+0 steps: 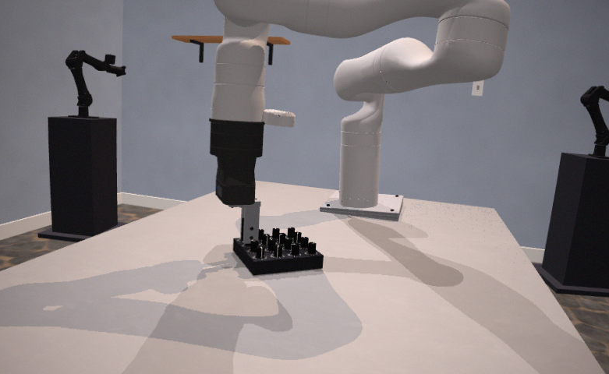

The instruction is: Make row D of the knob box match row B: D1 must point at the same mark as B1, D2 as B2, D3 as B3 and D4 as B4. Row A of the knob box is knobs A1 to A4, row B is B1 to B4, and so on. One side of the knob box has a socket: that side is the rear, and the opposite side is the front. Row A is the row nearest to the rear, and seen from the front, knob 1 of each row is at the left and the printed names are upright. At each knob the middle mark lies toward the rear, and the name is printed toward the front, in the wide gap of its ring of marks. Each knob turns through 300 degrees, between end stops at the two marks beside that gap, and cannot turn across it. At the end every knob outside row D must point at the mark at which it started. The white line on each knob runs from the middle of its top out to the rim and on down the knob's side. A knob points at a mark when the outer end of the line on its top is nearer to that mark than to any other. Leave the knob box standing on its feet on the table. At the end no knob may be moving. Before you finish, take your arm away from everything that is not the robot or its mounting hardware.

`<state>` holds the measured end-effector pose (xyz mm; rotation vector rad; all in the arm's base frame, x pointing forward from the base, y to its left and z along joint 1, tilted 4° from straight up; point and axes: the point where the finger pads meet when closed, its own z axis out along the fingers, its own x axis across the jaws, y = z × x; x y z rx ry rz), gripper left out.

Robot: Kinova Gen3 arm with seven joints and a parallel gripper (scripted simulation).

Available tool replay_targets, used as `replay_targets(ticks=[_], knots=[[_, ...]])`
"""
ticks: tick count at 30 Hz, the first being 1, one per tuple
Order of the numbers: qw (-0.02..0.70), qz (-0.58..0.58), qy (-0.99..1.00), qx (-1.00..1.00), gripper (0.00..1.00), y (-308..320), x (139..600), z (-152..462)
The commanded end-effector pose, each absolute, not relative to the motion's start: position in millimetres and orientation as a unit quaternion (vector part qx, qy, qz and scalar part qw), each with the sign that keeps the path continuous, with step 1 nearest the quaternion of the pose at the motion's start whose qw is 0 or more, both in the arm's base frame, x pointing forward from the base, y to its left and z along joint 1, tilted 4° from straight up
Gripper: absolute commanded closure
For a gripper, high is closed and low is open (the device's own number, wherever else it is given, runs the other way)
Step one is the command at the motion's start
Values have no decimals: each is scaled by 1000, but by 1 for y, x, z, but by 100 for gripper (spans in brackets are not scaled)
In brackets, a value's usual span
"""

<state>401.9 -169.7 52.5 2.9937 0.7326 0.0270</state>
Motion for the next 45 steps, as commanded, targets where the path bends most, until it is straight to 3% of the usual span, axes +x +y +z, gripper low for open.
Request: replay_targets(ticks=[1, 45], knots=[[30, 10, 229, 973, 70, -170, 402, 53], [26, 18, -57, 998, 70, -170, 402, 53]])
